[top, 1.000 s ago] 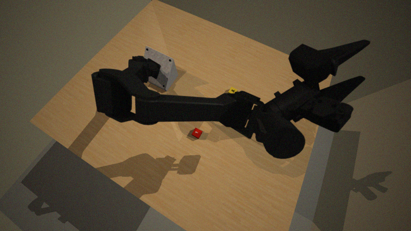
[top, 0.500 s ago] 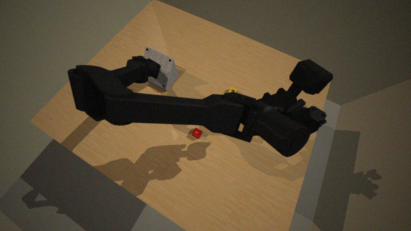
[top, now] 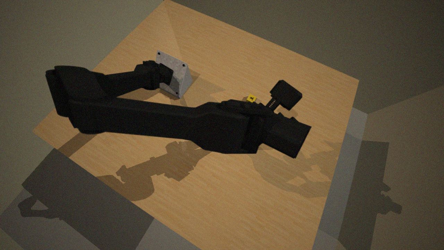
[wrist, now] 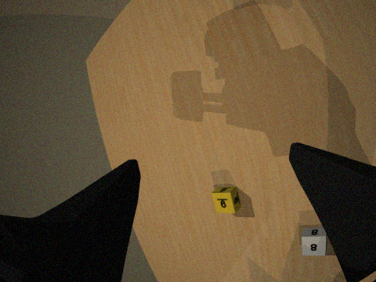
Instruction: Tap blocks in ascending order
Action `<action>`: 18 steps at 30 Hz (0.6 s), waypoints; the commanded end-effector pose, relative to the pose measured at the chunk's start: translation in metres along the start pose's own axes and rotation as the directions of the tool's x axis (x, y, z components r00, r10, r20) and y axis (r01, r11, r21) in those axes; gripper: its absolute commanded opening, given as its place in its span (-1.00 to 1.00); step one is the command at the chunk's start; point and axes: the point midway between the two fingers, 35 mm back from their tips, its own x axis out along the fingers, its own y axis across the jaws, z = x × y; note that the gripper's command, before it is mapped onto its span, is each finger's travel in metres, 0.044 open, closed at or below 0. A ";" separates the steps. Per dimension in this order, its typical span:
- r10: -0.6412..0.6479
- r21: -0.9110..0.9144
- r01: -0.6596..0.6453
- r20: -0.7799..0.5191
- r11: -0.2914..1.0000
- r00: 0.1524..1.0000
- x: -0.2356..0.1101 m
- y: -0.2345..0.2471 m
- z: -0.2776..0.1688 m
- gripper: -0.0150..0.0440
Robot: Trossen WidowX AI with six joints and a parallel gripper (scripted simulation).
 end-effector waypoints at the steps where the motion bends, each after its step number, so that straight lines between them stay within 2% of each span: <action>1: -0.322 -0.130 0.307 -0.110 0.943 0.940 -0.041 -0.059 -0.036 0.86; 10: -0.646 -0.373 0.559 -0.165 0.741 0.746 -0.105 -0.121 -0.068 0.86; 18: -0.651 -0.378 0.562 -0.164 0.735 0.741 -0.106 -0.122 -0.068 0.86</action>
